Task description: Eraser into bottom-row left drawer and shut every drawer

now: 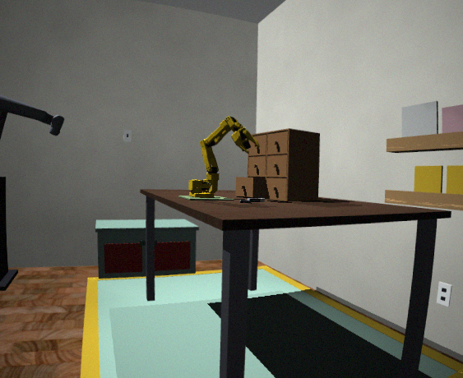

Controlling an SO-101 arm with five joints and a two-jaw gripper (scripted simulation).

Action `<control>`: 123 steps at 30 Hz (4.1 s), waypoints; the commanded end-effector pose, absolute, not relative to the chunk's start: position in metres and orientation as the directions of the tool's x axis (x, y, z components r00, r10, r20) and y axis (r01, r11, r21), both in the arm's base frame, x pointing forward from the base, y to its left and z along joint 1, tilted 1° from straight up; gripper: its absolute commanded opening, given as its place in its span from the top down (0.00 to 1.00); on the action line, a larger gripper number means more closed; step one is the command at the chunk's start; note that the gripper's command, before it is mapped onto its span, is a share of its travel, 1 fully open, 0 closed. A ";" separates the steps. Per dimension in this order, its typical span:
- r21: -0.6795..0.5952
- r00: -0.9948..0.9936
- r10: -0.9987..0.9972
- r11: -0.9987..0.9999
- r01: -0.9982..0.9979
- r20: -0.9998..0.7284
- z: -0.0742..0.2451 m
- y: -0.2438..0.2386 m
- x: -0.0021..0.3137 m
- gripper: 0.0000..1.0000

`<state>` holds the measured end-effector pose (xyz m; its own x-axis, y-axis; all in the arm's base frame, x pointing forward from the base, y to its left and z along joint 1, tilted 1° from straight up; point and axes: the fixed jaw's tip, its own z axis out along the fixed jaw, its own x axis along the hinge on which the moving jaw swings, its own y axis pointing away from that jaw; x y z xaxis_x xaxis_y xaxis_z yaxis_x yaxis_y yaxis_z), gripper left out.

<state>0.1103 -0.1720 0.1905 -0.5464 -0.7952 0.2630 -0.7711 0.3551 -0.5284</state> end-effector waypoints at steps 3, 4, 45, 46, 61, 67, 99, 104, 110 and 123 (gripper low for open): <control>-0.446 -0.395 -0.855 0.225 -0.866 0.337 0.185 -0.181 0.112 0.73; -0.430 -0.367 -0.864 0.202 -0.880 0.345 0.184 -0.182 0.113 0.73; 0.047 0.664 -0.699 -0.679 -0.733 0.265 0.121 -0.210 0.128 0.73; 0.053 0.687 -0.680 -0.700 -0.712 0.255 0.119 -0.211 0.128 0.73; 0.083 0.920 -0.373 -0.920 -0.384 0.121 0.092 -0.215 0.133 0.73; 0.066 0.977 -0.203 -0.976 -0.207 0.066 0.079 -0.216 0.134 0.73; 0.031 1.000 -0.010 -0.999 -0.011 0.020 0.064 -0.215 0.135 0.73; 0.031 1.000 -0.010 -0.999 -0.011 0.020 0.064 -0.215 0.135 0.73; 0.031 1.000 -0.010 -0.999 -0.011 0.020 0.064 -0.215 0.135 0.73; 0.031 1.000 -0.010 -0.999 -0.011 0.020 0.064 -0.215 0.135 0.73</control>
<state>0.1373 -0.2138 0.0648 0.9997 -0.0091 0.0229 -0.0099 -0.9993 0.0355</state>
